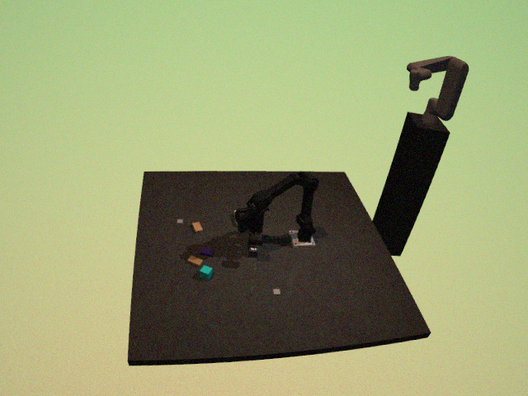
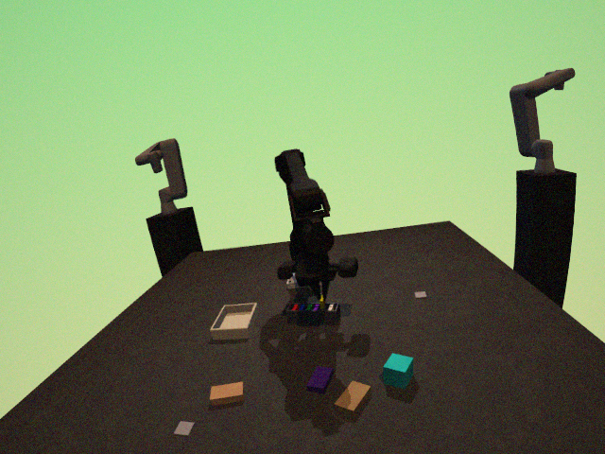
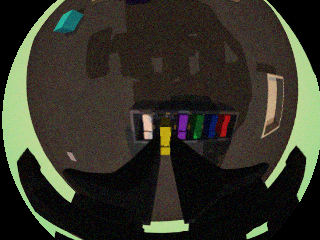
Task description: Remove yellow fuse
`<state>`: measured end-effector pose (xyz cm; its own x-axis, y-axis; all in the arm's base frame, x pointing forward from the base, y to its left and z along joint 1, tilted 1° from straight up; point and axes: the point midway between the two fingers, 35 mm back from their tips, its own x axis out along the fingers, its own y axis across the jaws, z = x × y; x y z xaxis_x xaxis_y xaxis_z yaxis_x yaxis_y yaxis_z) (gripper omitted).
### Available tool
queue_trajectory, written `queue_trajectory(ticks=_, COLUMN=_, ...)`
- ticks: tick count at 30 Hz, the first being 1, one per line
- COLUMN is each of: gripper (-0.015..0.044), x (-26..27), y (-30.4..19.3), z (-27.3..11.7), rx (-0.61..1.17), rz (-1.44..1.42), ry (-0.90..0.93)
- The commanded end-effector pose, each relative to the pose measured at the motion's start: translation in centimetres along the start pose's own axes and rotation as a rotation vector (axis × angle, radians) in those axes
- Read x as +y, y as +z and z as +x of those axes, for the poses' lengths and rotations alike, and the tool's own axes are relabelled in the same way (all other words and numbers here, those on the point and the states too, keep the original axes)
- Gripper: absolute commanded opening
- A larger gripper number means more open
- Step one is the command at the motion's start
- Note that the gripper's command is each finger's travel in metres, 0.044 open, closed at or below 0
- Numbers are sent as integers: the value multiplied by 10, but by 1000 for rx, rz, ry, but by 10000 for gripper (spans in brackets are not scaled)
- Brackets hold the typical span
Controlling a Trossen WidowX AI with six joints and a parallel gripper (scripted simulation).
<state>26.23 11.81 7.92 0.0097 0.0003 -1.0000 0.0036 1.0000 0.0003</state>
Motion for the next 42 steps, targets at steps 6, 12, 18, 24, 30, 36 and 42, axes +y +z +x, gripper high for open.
queue_trajectory(ticks=6, gripper=0, x=0, y=1, z=-5, rx=-4, rz=0, ry=-1)
queue_trajectory(ticks=12, gripper=0, x=0, y=1, z=-8, rx=-4, rz=-1, ry=-1)
queue_trajectory(ticks=18, gripper=0, x=0, y=1, z=-11, rx=-4, rz=-1, ry=-2)
queue_trajectory(ticks=24, gripper=0, x=0, y=1, z=-17, rx=-4, rz=-1, ry=-2)
queue_trajectory(ticks=30, gripper=0, x=0, y=1, z=-27, rx=-4, rz=-1, ry=-2)
queue_trajectory(ticks=36, gripper=0, x=0, y=0, z=-34, rx=-4, rz=-1, ry=-2)
queue_trajectory(ticks=42, gripper=0, x=-20, y=12, z=-35, rx=-5, rz=-1, ry=-3)
